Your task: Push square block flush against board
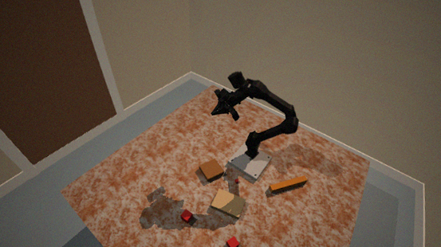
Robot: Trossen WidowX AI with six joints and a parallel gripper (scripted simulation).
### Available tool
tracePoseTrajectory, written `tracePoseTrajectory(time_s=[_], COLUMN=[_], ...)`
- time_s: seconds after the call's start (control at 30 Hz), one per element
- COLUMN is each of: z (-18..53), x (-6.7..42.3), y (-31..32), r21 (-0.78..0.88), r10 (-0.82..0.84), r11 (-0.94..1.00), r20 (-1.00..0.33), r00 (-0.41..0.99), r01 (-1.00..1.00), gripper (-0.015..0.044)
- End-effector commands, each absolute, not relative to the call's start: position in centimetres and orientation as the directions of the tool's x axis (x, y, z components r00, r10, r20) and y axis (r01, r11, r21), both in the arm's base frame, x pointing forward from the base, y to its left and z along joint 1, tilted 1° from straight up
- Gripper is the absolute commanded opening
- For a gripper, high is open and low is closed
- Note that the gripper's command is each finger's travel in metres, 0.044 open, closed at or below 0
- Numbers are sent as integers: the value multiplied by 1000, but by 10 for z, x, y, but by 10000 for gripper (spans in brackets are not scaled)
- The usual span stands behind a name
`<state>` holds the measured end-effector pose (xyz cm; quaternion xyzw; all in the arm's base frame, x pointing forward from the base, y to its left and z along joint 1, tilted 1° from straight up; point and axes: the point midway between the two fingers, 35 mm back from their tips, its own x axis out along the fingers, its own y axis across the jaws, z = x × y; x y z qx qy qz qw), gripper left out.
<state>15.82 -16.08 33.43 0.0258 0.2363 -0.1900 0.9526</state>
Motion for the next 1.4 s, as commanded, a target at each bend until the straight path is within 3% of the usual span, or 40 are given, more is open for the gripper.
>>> tracePoseTrajectory(time_s=[0.0,0.5,1.0,1.37], z=[294,175,75,59], x=[169,187,165,164], y=[-169,-155,-113,-112], r21=[36,117,6,0], r10=[-291,-99,-12,-9], r11=[925,916,947,950], r20=[-574,-862,-998,-1000], r00=[766,497,56,30], r01=[379,385,320,313], gripper=[0,0,0,0])
